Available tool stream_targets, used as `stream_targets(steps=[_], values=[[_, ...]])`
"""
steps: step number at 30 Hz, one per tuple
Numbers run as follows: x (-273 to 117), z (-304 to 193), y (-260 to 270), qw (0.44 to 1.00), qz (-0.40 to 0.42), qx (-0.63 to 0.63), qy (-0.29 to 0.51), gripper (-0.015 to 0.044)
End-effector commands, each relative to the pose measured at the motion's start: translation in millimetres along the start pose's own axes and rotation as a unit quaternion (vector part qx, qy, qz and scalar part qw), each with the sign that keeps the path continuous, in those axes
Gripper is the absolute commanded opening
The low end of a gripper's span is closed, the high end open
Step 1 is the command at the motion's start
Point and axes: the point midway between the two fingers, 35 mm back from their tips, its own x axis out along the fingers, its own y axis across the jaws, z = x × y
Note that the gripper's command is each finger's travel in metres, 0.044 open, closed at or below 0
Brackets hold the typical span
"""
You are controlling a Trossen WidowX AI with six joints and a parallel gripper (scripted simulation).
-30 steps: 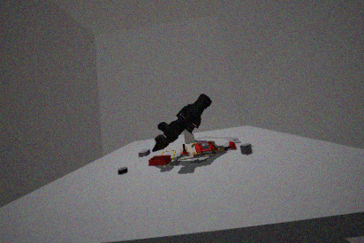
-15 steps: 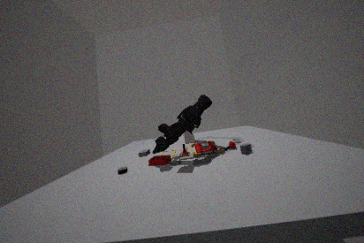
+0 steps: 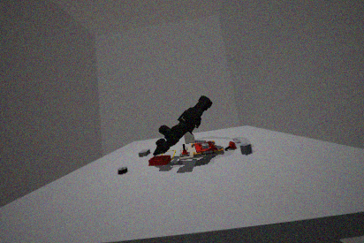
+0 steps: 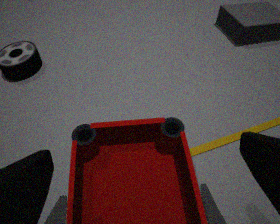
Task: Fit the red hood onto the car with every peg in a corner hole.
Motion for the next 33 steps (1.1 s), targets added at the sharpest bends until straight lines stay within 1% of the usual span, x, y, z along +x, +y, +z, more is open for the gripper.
stream_targets(steps=[1,33], values=[[-1.0,-2.3,3.5,1.0,0.006,0.005,0.002,0.044],[4.2,-17.9,7.5,1.0,0.01,0.005,0.002,0.044]])
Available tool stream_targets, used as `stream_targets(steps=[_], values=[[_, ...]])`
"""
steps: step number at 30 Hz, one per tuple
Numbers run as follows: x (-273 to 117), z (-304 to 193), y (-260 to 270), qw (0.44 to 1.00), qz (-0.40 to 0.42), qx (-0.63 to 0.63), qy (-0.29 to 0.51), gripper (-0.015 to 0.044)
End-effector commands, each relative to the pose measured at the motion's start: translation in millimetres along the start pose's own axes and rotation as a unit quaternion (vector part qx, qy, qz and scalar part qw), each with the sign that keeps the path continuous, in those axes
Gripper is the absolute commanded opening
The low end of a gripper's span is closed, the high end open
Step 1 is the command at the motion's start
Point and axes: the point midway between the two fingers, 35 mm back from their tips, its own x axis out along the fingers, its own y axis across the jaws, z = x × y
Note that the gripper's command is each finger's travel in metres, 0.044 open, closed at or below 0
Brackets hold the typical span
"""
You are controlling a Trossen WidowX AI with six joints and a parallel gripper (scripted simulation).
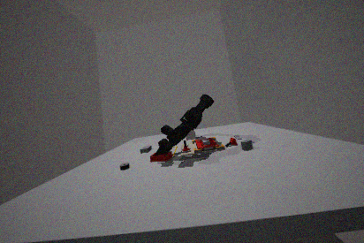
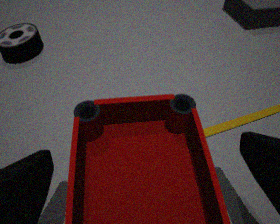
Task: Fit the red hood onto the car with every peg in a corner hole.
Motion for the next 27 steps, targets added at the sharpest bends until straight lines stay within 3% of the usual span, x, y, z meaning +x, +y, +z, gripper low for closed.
stream_targets(steps=[1,27], values=[[-1.4,-1.0,3.0,1.0,0.005,0.004,0.002,0.044],[5.7,-11.4,3.2,1.0,0.005,0.004,0.002,0.044]])
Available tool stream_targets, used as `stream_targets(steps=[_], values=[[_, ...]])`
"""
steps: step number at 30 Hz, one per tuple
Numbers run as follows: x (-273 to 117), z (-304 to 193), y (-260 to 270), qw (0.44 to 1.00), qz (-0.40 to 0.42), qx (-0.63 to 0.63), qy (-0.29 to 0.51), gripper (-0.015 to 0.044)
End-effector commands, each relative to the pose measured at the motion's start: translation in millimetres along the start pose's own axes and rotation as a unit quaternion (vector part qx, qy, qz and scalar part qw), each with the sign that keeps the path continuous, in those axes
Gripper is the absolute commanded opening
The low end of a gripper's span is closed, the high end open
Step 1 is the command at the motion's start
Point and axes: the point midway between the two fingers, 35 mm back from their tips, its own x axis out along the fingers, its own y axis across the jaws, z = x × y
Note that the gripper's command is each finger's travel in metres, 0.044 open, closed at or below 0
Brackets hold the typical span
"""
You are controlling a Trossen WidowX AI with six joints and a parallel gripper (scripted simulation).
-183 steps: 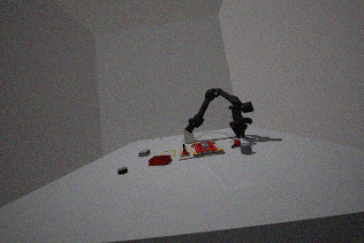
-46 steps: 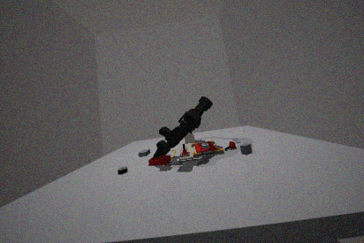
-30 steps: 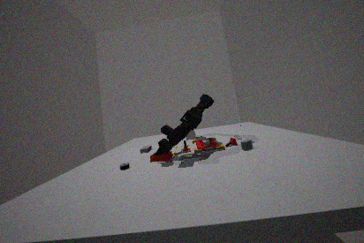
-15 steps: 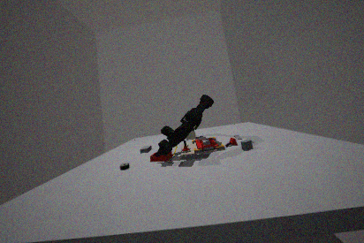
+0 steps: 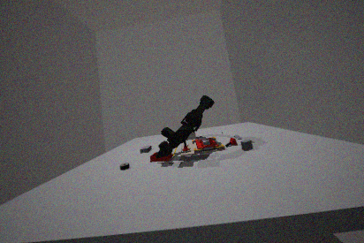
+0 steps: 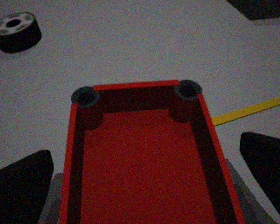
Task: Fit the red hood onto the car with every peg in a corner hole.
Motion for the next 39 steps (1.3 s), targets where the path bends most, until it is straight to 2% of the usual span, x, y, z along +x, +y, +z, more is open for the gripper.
stream_targets(steps=[1,13,16,26,37,39], values=[[0.1,-1.9,2.0,1.0,0.004,0.004,0.002,0.044],[3.5,-6.8,1.9,1.0,0.003,0.004,0.002,0.044],[3.4,-5.2,0.3,1.0,0.0,0.0,0.0,0.0361],[3.4,-5.2,0.3,1.0,0.0,0.0,0.0,0.0295],[-29.2,41.6,1.1,1.0,0.001,0.0,-0.001,0.0006],[-36.4,52.3,0.3,1.0,0.001,0.0,-0.002,0.0]])
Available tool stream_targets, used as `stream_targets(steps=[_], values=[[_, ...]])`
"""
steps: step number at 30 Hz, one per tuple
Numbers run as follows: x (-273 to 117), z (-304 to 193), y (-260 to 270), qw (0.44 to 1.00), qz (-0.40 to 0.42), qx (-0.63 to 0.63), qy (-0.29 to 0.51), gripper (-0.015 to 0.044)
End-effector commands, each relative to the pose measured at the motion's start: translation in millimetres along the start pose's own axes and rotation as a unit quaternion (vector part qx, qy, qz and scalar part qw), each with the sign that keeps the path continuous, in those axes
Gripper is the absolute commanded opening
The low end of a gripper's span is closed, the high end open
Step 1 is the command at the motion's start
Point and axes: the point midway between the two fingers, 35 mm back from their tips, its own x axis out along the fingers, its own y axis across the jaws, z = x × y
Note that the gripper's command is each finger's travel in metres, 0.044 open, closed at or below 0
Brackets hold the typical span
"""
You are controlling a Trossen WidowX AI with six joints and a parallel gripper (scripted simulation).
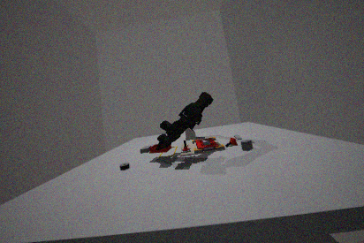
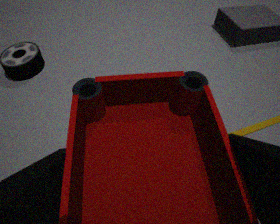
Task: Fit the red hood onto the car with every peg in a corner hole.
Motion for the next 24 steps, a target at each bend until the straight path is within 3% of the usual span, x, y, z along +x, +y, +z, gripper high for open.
stream_targets(steps=[1,11,24], values=[[-19.6,25.7,3.0,1.0,0.01,0.005,-0.003,0.0],[-19.3,25.8,2.6,1.0,0.01,-0.009,-0.003,0.0],[-18.3,24.9,2.3,0.99,0.01,-0.141,-0.004,0.0]])
